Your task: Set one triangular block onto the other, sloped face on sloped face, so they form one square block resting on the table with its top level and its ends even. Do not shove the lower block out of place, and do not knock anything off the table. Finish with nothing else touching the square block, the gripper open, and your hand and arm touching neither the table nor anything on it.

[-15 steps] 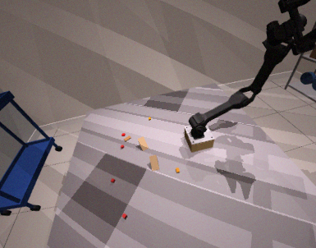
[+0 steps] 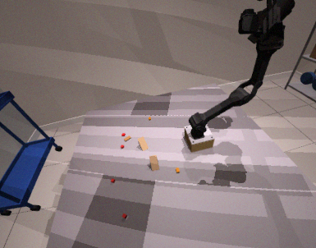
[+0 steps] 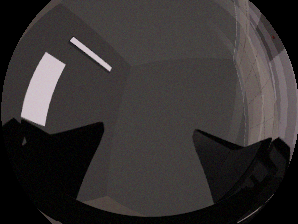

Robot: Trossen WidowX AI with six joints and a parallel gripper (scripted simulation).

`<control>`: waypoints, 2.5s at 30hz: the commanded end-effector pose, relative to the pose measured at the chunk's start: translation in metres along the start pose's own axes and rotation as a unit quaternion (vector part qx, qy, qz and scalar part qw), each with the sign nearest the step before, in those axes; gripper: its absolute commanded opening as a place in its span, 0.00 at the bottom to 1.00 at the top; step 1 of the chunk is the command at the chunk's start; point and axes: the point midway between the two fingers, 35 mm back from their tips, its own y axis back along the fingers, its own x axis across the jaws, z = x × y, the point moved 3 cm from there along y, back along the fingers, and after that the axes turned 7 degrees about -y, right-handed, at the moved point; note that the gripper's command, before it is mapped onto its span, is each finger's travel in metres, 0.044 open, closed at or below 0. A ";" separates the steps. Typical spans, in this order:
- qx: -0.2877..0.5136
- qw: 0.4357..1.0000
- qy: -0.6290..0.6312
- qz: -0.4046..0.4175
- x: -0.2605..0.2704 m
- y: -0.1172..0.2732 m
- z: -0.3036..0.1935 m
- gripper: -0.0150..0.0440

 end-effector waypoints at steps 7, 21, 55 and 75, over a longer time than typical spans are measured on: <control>-0.083 0.992 0.075 -0.066 -0.008 -0.051 0.090 1.00; -0.172 0.939 0.219 -0.204 -0.041 -0.094 0.227 1.00; 0.108 0.579 0.566 -0.577 -0.202 -0.055 0.497 1.00; 0.452 0.390 0.592 -0.541 -0.305 0.038 0.552 1.00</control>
